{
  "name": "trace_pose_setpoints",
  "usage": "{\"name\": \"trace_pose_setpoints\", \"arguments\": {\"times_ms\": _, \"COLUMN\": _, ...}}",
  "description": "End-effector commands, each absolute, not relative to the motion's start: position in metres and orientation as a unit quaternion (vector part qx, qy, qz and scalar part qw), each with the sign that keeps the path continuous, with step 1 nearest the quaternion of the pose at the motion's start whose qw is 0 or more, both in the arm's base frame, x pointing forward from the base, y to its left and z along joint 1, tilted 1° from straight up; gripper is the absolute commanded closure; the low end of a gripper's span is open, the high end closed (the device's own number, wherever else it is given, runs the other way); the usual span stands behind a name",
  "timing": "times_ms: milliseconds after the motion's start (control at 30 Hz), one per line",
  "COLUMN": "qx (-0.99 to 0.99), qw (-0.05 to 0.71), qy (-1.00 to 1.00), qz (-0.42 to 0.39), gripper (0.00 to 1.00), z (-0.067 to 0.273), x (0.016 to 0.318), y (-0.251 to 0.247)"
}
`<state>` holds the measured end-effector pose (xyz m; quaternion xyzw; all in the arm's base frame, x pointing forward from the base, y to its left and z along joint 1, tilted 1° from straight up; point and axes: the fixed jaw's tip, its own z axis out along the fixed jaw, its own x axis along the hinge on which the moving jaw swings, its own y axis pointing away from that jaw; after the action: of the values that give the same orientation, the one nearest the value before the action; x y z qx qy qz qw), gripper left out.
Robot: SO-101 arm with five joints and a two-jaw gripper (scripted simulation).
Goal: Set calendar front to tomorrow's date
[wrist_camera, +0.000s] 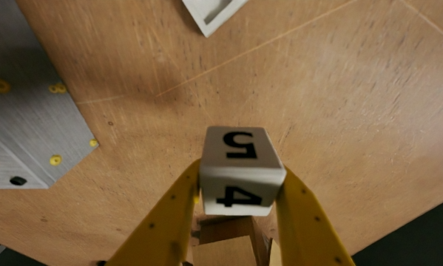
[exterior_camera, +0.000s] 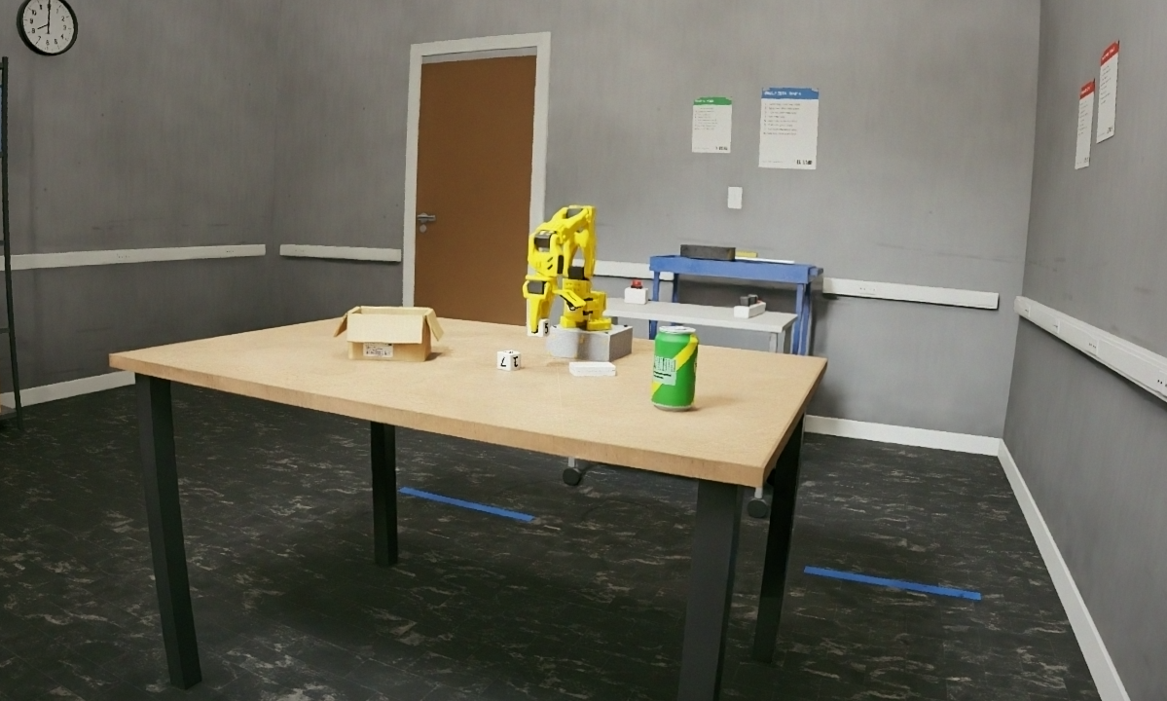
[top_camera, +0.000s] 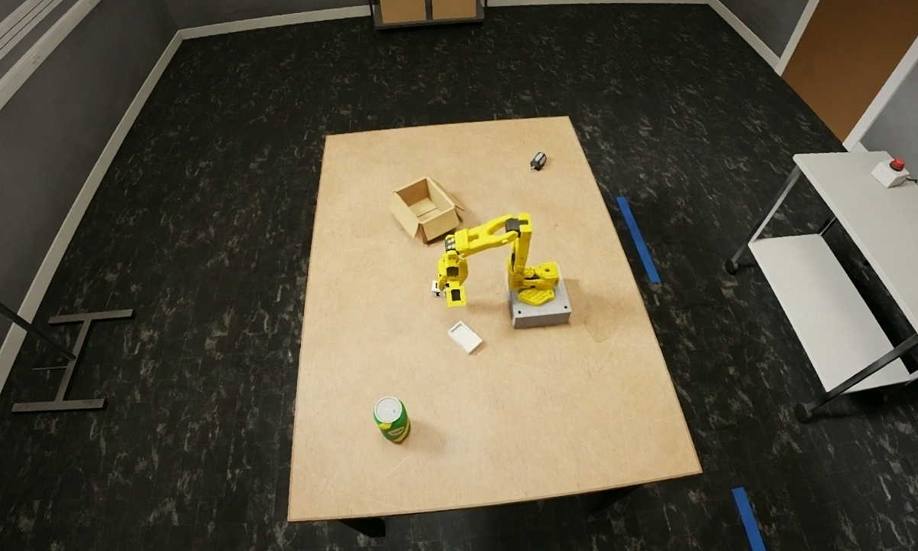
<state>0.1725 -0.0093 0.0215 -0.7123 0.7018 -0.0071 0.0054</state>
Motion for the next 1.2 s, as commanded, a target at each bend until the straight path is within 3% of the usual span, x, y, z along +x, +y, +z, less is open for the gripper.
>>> {"name": "trace_pose_setpoints", "arguments": {"times_ms": 0, "qx": -0.728, "qw": 0.012, "qy": 0.685, "qz": -0.013, "gripper": 1.00, "z": 0.025, "x": 0.175, "y": -0.001}}
{"name": "trace_pose_setpoints", "arguments": {"times_ms": 333, "qx": -0.740, "qw": 0.012, "qy": 0.672, "qz": -0.012, "gripper": 1.00, "z": 0.025, "x": 0.174, "y": 0.005}}
{"name": "trace_pose_setpoints", "arguments": {"times_ms": 1167, "qx": -0.896, "qw": 0.017, "qy": 0.444, "qz": -0.010, "gripper": 1.00, "z": 0.026, "x": 0.145, "y": 0.096}}
